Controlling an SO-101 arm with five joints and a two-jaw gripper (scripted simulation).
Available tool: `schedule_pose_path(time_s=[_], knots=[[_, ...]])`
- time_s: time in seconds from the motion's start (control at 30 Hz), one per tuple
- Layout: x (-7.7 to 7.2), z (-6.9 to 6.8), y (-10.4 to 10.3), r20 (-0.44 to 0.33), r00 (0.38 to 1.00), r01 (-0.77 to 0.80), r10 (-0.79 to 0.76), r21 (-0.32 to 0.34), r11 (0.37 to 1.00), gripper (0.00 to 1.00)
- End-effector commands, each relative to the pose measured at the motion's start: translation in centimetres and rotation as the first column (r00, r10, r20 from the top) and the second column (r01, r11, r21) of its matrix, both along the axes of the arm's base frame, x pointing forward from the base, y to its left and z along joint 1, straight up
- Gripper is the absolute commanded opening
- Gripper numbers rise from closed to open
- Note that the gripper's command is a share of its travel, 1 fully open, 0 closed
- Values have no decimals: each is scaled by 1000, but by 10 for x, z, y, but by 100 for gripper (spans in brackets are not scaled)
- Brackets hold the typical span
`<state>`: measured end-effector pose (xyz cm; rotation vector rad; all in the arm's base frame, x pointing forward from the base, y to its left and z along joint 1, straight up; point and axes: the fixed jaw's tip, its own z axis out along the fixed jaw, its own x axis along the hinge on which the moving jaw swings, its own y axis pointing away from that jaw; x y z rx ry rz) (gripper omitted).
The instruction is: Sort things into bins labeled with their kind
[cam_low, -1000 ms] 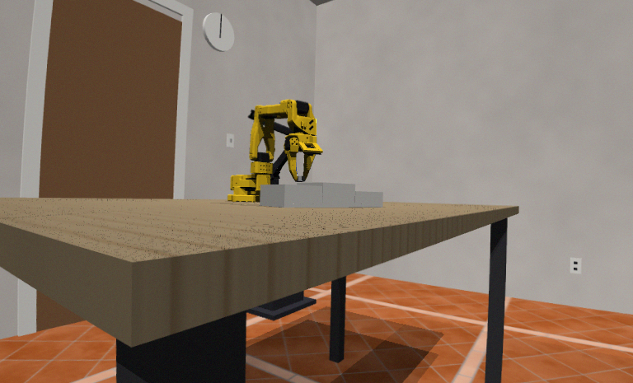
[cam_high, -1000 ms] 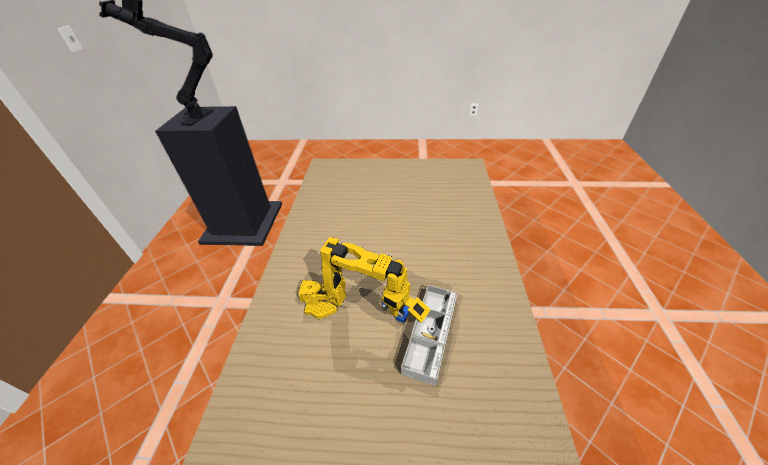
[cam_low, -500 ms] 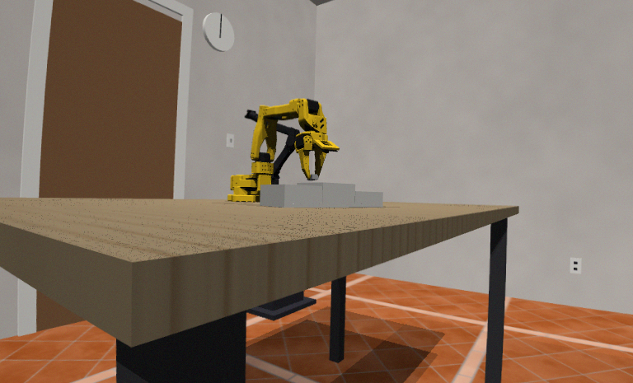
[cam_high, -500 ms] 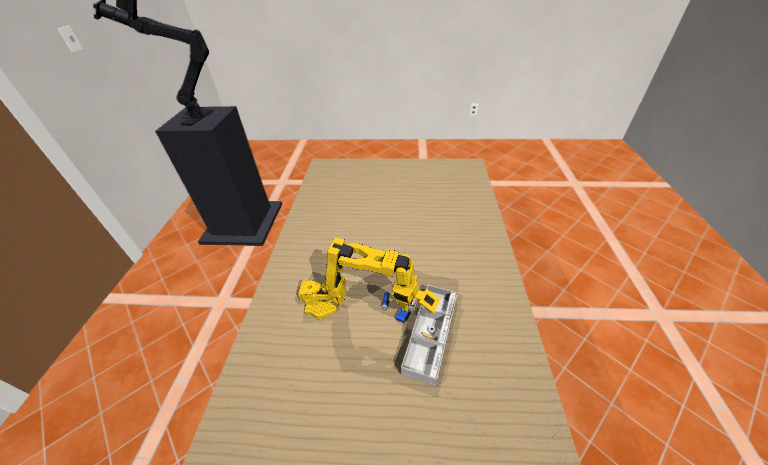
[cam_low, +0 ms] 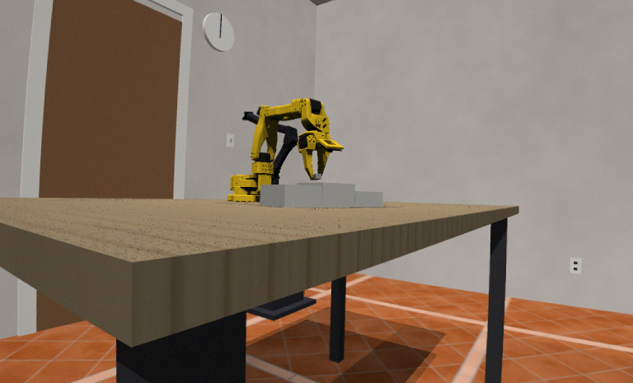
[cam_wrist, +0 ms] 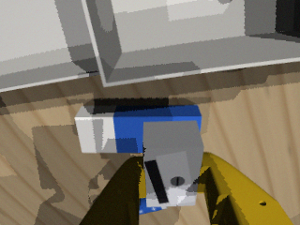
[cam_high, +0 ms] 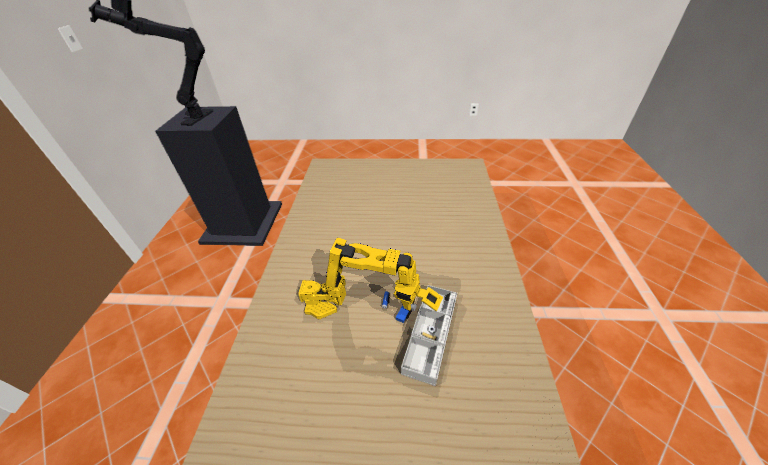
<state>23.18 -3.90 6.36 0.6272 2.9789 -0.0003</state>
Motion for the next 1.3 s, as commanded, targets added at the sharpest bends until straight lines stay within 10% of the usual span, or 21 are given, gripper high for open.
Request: schedule_pose_path(time_s=[0.0,1.27], knots=[[10,9,3,50,998,-40,41,-12,999,0],[52,10,27,127,957,-257,262,-57,965,0]])
